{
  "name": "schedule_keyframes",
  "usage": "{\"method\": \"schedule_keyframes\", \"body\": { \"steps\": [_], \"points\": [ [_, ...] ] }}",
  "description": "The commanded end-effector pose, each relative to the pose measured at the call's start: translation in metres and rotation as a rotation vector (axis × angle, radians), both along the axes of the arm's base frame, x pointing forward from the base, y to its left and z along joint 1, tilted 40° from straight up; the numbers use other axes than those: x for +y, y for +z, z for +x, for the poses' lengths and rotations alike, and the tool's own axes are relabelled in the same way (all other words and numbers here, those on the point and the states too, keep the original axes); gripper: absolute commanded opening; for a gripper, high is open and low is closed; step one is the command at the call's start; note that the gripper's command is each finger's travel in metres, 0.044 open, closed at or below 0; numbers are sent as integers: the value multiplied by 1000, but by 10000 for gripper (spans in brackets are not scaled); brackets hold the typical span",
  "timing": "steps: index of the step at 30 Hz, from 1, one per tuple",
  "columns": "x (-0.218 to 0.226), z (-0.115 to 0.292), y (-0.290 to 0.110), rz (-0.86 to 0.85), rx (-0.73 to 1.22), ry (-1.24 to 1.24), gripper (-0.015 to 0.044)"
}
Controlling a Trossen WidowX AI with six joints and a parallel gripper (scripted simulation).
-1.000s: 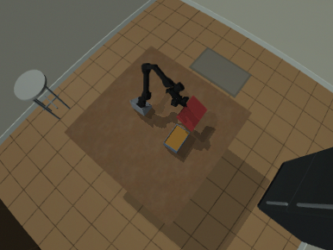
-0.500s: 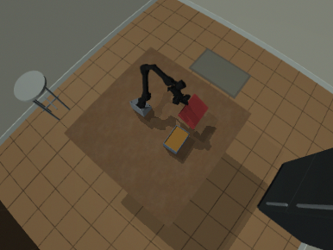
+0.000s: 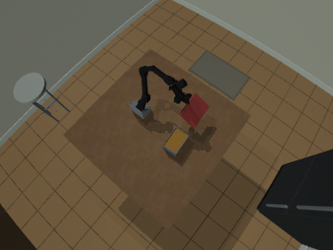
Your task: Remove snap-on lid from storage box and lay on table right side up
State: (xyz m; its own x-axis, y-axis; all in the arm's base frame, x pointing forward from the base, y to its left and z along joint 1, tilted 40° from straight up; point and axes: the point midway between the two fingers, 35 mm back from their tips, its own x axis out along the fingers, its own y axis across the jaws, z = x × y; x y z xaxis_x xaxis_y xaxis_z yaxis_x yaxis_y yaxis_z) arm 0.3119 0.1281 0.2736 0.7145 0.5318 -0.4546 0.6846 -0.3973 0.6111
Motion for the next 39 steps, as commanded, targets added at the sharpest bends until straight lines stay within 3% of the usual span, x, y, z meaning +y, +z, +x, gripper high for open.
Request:
{"method": "schedule_keyframes", "body": {
  "steps": [1, 20, 39],
  "points": [
    [4, -1, 7, 1, -5, -10, 0],
    [30, -8, 31, 4, -6, -10, 0],
    [38, -9, 16, 4, -6, -10, 0]
  ]
}}
